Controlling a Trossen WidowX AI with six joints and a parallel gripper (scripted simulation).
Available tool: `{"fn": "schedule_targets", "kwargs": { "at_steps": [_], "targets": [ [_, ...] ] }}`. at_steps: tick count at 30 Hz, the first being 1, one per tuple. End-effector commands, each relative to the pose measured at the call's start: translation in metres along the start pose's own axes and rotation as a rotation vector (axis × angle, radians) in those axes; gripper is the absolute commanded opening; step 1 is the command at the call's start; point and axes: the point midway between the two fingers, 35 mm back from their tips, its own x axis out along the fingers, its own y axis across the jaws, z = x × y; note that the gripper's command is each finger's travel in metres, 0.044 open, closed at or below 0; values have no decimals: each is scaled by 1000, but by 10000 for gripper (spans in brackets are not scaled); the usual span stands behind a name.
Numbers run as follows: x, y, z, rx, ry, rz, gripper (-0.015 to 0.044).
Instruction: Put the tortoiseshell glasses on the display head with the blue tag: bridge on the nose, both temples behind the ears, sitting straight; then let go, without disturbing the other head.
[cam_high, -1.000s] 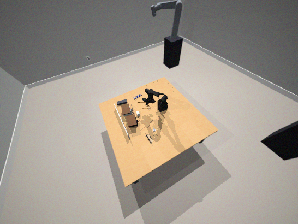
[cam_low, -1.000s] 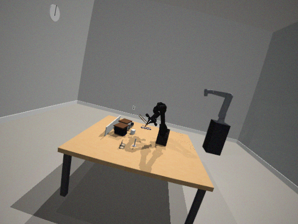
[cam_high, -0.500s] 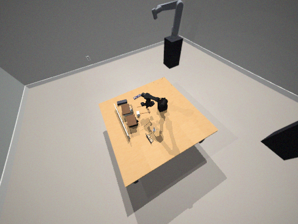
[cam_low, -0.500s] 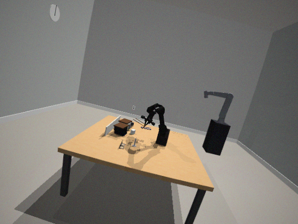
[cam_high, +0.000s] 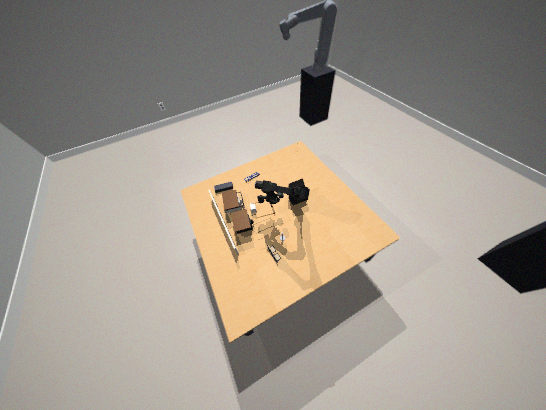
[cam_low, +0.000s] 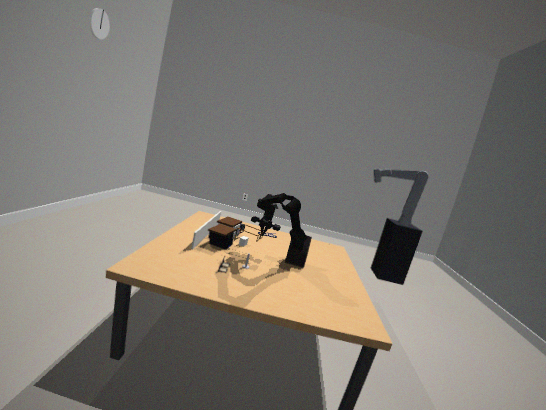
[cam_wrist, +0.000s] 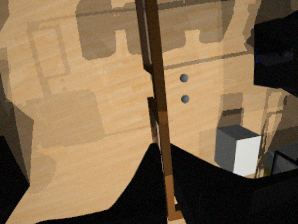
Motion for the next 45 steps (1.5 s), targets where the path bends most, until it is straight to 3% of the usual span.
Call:
{"fn": "schedule_targets", "kwargs": {
  "at_steps": [1,45],
  "targets": [
    [4,-1,13,19,38,47,0],
    [58,3,14,27,43,63,0]
  ]
}}
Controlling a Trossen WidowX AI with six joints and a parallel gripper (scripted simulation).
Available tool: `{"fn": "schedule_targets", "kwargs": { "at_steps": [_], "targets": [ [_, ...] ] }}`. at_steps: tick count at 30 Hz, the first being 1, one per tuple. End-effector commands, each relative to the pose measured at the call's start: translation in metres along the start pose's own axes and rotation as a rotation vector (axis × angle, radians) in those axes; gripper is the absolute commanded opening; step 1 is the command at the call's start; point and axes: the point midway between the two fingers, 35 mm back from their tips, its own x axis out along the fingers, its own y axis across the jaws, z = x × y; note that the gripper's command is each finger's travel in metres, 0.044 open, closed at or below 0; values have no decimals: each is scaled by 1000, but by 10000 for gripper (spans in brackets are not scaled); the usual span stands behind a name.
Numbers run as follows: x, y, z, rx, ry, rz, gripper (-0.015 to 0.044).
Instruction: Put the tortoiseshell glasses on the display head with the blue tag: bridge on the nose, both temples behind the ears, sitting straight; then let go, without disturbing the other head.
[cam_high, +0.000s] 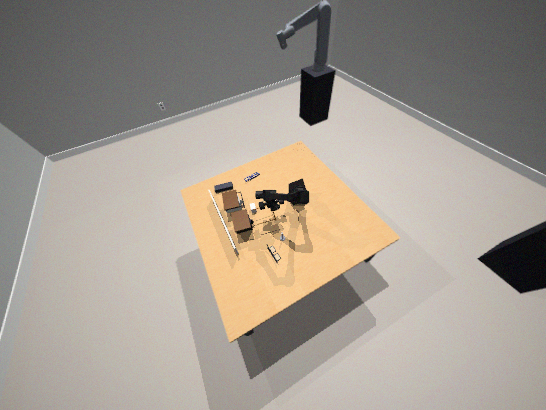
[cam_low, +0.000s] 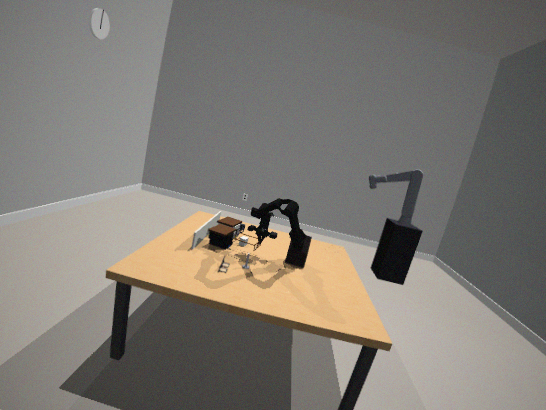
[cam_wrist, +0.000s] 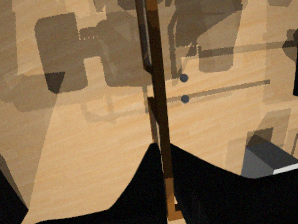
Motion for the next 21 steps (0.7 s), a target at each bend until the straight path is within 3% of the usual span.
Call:
{"fn": "schedule_targets", "kwargs": {
  "at_steps": [1,21],
  "targets": [
    [5,0,1,3,-4,0,0],
    [9,-18,1,3,-5,-1,0]
  ]
}}
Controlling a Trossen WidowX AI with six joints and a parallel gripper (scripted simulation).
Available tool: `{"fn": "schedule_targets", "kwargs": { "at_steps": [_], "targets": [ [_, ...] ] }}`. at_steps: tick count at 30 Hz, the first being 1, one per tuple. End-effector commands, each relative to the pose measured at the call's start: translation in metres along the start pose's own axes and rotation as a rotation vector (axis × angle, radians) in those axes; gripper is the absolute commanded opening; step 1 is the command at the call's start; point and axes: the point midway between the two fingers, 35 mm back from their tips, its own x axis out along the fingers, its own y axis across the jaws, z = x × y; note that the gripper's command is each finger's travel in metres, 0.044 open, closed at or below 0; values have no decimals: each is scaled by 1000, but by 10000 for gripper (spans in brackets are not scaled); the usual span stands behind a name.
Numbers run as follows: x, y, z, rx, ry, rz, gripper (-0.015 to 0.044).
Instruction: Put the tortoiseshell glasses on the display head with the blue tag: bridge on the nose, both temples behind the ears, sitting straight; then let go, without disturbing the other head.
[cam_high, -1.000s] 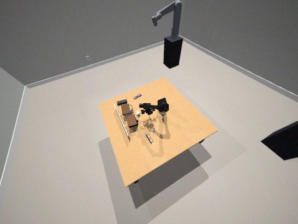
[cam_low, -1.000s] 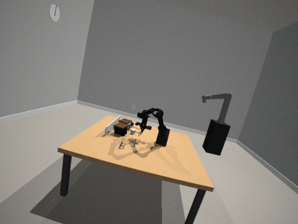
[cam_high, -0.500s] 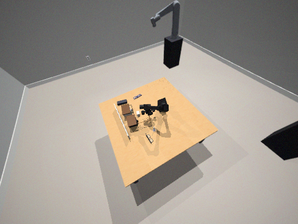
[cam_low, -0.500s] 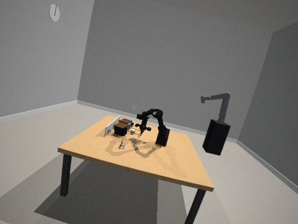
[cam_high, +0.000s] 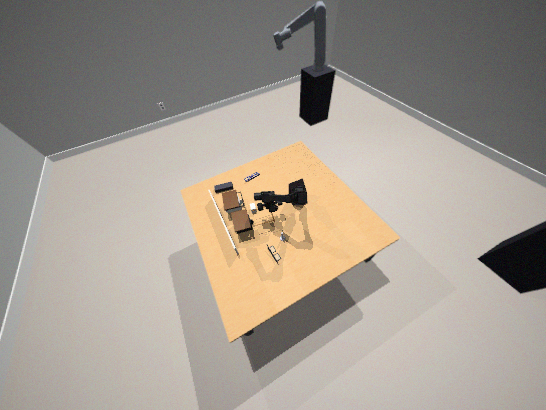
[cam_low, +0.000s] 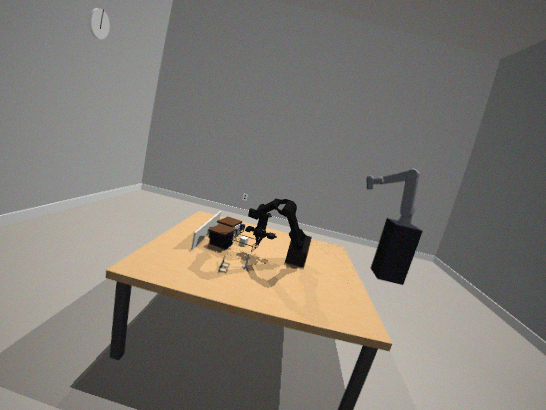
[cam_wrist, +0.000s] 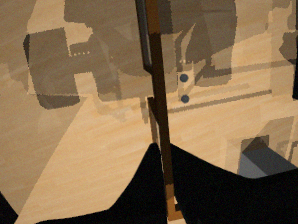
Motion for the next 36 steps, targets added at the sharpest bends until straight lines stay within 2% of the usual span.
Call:
{"fn": "schedule_targets", "kwargs": {
  "at_steps": [1,36],
  "targets": [
    [0,-7,1,0,-3,-4,0],
    [-1,-57,1,-1,-3,-6,0]
  ]
}}
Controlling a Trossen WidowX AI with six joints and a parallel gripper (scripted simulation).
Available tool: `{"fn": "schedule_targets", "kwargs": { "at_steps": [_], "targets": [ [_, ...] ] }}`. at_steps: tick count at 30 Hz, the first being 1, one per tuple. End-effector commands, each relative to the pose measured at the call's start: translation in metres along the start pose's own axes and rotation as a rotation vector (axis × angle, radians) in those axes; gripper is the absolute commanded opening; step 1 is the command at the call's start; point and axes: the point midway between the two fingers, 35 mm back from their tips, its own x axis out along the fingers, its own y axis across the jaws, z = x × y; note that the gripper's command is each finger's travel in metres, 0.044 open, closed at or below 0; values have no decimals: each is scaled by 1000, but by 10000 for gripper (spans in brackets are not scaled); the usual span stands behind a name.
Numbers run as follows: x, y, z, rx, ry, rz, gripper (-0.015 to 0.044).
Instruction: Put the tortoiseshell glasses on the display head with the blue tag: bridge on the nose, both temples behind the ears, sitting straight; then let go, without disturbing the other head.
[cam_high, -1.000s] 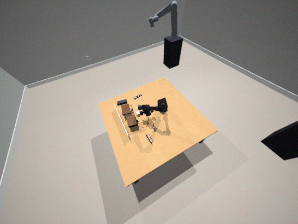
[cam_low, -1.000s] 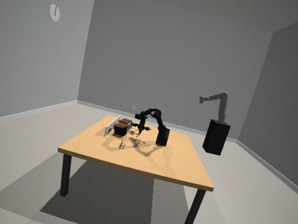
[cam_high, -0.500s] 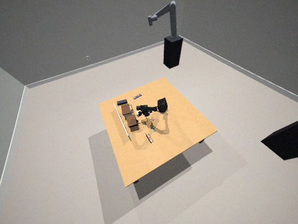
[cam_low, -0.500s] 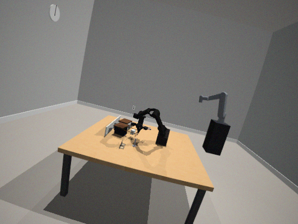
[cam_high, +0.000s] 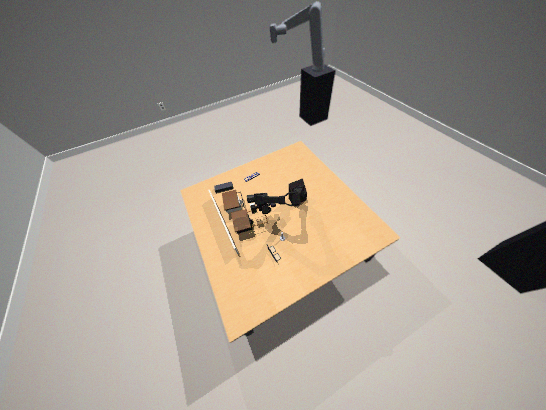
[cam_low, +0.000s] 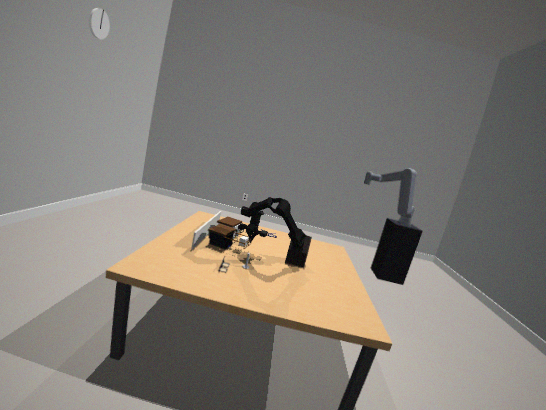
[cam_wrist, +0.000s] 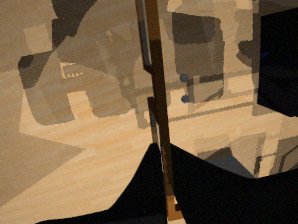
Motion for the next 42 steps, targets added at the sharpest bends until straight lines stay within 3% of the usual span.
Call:
{"fn": "schedule_targets", "kwargs": {
  "at_steps": [1,42],
  "targets": [
    [0,-7,1,4,-4,-1,0],
    [0,-65,1,2,-4,-3,0]
  ]
}}
